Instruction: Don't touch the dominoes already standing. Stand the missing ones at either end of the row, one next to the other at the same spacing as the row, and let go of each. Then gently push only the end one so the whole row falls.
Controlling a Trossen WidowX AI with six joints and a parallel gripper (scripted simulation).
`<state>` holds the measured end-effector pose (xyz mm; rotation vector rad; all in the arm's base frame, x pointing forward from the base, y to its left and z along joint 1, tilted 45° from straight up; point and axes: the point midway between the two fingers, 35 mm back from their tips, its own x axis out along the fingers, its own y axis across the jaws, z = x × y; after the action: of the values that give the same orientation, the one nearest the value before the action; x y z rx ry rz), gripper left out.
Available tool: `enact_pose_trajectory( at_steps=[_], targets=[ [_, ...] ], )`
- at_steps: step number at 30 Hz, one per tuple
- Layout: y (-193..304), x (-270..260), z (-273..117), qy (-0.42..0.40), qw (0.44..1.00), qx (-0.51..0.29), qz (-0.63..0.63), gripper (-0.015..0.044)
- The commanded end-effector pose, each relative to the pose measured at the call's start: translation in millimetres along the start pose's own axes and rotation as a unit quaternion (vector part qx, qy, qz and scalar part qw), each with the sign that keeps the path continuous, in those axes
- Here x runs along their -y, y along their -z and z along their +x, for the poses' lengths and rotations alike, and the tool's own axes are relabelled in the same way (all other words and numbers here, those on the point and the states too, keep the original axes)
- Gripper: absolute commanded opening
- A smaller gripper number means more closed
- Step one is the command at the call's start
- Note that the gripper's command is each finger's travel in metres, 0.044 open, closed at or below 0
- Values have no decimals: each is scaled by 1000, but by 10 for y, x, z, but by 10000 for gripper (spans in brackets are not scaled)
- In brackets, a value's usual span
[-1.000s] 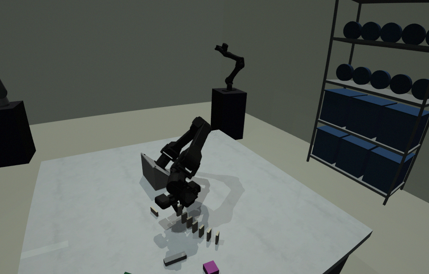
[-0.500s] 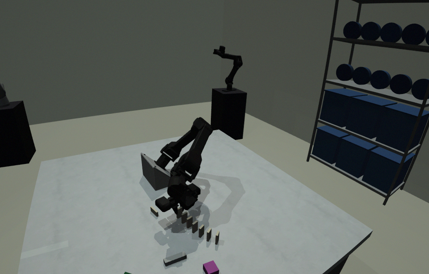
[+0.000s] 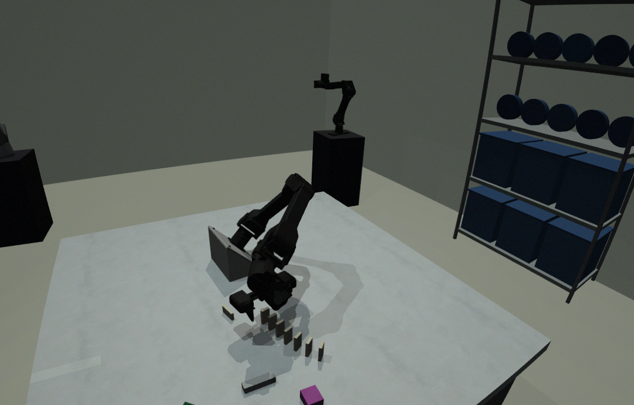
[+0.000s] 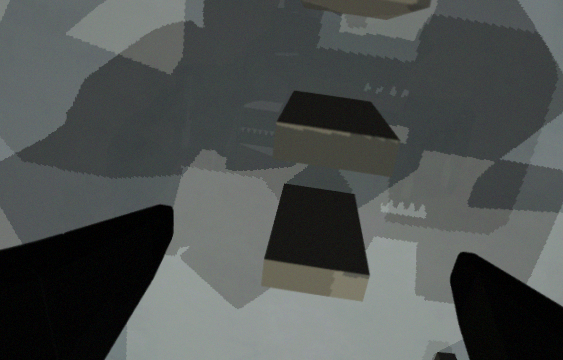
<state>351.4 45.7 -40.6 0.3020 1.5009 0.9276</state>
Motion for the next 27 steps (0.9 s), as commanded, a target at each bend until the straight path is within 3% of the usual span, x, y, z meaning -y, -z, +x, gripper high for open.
enact_pose_trajectory(
  at_steps=[1, 7, 10, 15, 22, 27],
  targets=[
    [-38, 22, -200, 1, 1000, 3, 7, 440],
    [-24, 34, -1093, 2, 999, 10, 35, 440],
    [15, 11, -1310, 1, 999, 11, 42, 440],
    [65, 97, -1245, 1, 999, 10, 37, 440],
    [648, 731, -592, 3, 1000, 1, -11, 440],
    [683, 732, -567, 3, 1000, 0, -13, 440]
  ],
)
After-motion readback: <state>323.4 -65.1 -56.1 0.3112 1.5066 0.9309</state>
